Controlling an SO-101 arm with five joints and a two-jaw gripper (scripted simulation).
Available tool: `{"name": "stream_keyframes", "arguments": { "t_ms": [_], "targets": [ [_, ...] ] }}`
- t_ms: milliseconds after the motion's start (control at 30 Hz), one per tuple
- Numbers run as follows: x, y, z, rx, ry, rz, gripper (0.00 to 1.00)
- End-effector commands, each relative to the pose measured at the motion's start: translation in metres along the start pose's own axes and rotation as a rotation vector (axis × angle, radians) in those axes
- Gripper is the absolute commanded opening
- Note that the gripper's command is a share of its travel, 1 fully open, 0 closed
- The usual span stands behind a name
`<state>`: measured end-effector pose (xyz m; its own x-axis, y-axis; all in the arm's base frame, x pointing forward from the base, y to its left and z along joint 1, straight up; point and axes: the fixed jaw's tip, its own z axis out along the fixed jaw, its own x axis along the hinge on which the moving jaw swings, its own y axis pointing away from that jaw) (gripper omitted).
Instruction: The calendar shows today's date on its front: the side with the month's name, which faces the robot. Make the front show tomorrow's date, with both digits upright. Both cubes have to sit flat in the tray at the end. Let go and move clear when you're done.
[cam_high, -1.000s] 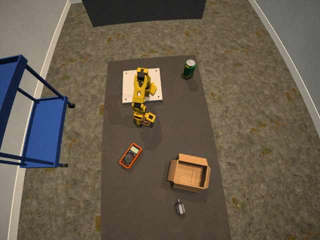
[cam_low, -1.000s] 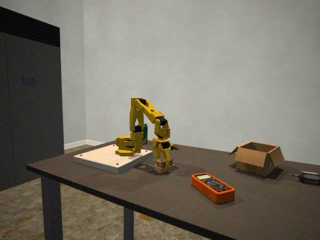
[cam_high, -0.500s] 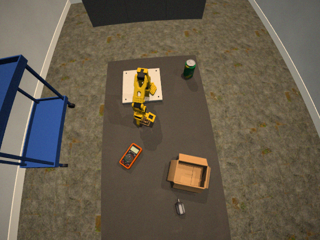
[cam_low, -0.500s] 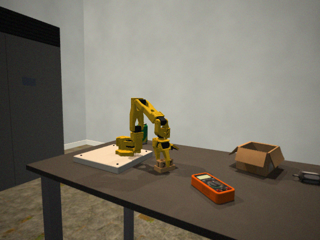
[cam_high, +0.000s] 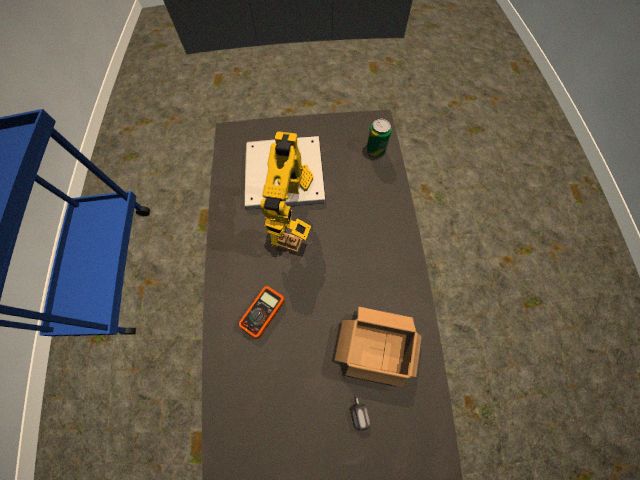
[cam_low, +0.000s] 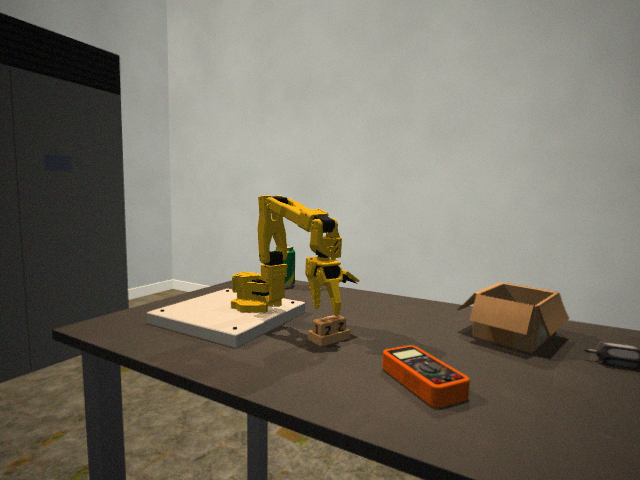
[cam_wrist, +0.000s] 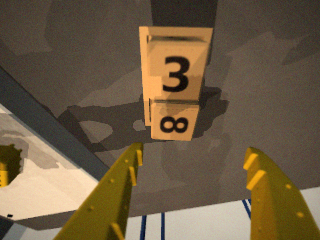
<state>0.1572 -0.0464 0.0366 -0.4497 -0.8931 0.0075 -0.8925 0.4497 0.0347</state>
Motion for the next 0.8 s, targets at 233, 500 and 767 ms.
{"name": "stream_keyframes", "arguments": {
  "t_ms": [233,500,767],
  "targets": [
    [-0.0011,0.0022,-0.0194,0.009,-0.003,-0.01,0.36],
    [-0.0011,0.0022,-0.0194,0.009,-0.003,-0.01,0.36],
    [-0.0011,0.0022,-0.0194,0.009,-0.003,-0.01,0.36]
  ]
}}
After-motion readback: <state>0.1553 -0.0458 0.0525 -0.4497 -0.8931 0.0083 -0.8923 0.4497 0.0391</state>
